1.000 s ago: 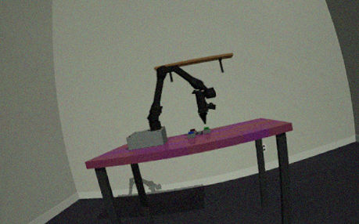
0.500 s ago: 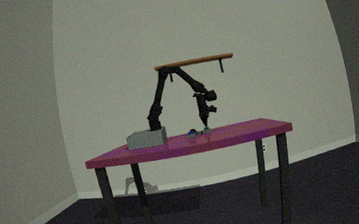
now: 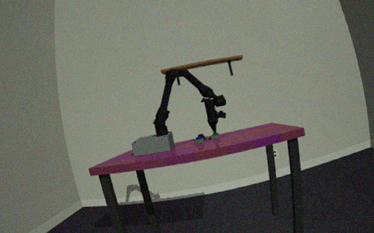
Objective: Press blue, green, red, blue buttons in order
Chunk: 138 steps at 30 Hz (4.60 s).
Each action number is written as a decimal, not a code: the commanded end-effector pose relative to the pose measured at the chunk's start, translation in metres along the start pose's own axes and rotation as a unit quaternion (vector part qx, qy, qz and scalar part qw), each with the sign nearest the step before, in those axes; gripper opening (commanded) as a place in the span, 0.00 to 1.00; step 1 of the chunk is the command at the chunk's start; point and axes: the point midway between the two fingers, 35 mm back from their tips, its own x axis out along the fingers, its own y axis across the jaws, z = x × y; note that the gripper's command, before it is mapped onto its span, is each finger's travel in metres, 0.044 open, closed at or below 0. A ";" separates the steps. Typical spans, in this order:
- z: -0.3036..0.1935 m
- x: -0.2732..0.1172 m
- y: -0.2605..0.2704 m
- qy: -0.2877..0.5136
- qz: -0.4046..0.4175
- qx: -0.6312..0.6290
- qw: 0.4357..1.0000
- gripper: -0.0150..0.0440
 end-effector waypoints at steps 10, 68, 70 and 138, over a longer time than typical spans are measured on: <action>0.000 -0.010 0.000 0.001 0.000 -0.001 1.000 0.29; -0.097 -0.010 0.100 0.006 0.004 -0.002 1.000 0.29; -0.097 -0.007 0.100 0.006 0.004 -0.002 1.000 0.29; -0.095 -0.054 -0.116 0.006 -0.005 -0.002 1.000 0.29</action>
